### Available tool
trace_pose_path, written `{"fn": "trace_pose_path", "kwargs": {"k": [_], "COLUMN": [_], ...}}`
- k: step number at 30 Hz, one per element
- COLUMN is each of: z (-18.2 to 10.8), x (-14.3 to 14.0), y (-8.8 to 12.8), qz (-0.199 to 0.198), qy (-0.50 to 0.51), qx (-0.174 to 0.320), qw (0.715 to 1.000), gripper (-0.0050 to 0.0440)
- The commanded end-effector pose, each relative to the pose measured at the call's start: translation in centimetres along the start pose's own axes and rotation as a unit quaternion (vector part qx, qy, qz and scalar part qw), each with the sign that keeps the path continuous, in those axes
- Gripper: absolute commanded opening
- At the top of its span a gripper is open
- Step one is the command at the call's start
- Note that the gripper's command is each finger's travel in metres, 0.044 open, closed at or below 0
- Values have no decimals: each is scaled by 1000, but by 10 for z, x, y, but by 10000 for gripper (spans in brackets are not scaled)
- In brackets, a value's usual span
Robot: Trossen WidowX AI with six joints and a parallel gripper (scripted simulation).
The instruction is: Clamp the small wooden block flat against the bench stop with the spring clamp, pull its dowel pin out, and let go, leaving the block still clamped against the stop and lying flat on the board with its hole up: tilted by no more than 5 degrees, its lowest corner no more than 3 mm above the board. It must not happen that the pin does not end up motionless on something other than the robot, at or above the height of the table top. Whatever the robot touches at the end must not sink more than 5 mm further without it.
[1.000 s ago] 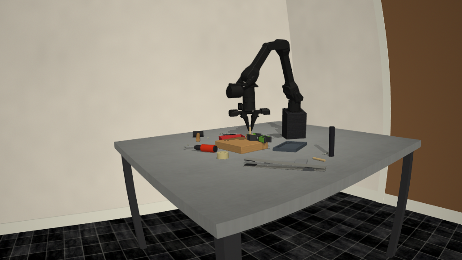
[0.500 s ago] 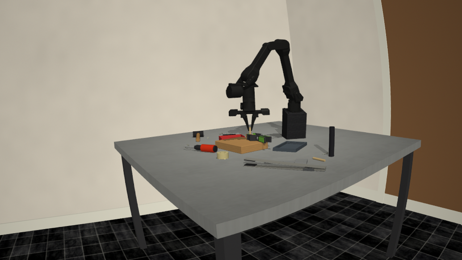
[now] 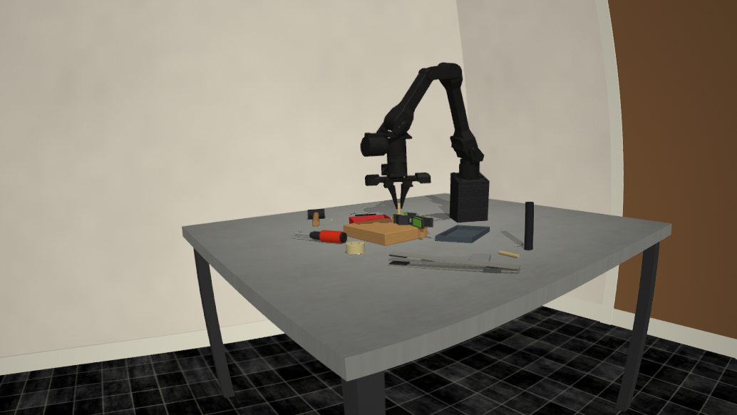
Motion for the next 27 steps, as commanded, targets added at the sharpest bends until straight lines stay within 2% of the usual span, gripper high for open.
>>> {"fn": "trace_pose_path", "kwargs": {"k": [1,13,15,27], "z": [0,0,0,0], "x": [0,0,0,0], "y": [2,2,2,3], "qz": [1,1,1,1], "qy": [34,202,202,387], "qx": [0,0,0,0], "qw": [999,979,979,922], "gripper": [0,0,0,0]}}
Point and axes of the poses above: the point midway between the two fingers, 35 mm back from their tips, its own y axis back along the fingers, its own x axis across the jaws, z = x × y, the point moved 5 cm from there along y, back along the fingers, and after that the axes turned 4 degrees about -y, right-handed, at the moved point
